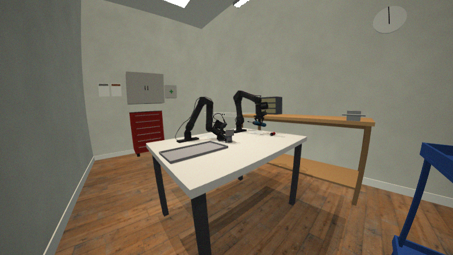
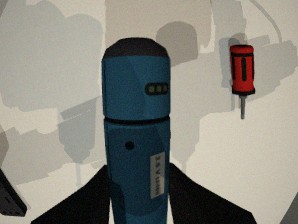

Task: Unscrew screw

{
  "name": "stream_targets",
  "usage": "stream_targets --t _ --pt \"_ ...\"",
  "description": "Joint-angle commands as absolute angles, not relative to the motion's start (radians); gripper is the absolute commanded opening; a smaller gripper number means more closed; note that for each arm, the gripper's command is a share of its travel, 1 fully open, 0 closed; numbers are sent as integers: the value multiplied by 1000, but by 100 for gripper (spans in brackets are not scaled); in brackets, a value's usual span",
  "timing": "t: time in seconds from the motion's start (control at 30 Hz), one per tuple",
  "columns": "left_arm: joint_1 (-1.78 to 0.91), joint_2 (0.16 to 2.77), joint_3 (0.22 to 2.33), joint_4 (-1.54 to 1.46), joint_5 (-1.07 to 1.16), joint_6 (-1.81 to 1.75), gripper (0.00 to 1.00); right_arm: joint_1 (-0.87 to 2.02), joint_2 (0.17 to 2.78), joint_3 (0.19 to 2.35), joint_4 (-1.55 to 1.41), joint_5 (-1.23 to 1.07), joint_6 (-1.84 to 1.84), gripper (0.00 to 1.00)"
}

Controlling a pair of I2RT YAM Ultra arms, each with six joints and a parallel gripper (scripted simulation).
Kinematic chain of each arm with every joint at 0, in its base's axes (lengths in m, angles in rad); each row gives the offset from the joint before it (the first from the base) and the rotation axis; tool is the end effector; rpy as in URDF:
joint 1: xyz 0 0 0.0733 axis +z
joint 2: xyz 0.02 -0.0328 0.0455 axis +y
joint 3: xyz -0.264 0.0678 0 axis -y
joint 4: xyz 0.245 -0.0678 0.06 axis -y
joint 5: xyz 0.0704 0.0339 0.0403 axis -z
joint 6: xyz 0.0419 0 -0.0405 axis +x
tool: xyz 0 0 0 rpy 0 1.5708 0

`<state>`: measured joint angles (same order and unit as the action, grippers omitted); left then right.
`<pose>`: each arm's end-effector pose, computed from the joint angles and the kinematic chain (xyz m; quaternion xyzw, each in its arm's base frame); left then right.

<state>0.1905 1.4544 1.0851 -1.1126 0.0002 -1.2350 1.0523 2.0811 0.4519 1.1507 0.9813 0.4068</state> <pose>0.2445 0.0483 0.2367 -0.6533 0.7558 -0.0223 0.0385 0.1669 0.2244 0.0578 -0.0070 0.7924 0.0052 0.6099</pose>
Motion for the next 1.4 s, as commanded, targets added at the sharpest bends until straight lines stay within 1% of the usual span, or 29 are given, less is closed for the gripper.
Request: stream_targets --t 0.0,0.27,1.0,1.07,1.13,1.37 --pt "216 1439 1139 -1167 -3 -1267 42 1051 2075 455 1164 983 407 59" --pt "270 1452 1164 -1263 -1 -1320 42 1051 2075 455 1164 983 407 59" --pt "258 1451 1184 -1282 -2 -1319 42 1051 2075 455 1164 983 407 59" --pt "258 1456 1170 -1241 -1 -1319 42 1051 2075 455 1164 983 407 59" --pt "258 1467 1113 -1226 -2 -1319 42 1051 2075 455 1164 983 407 59" --pt "258 1468 1074 -1167 -2 -1319 42 1051 2075 455 1164 983 407 59"
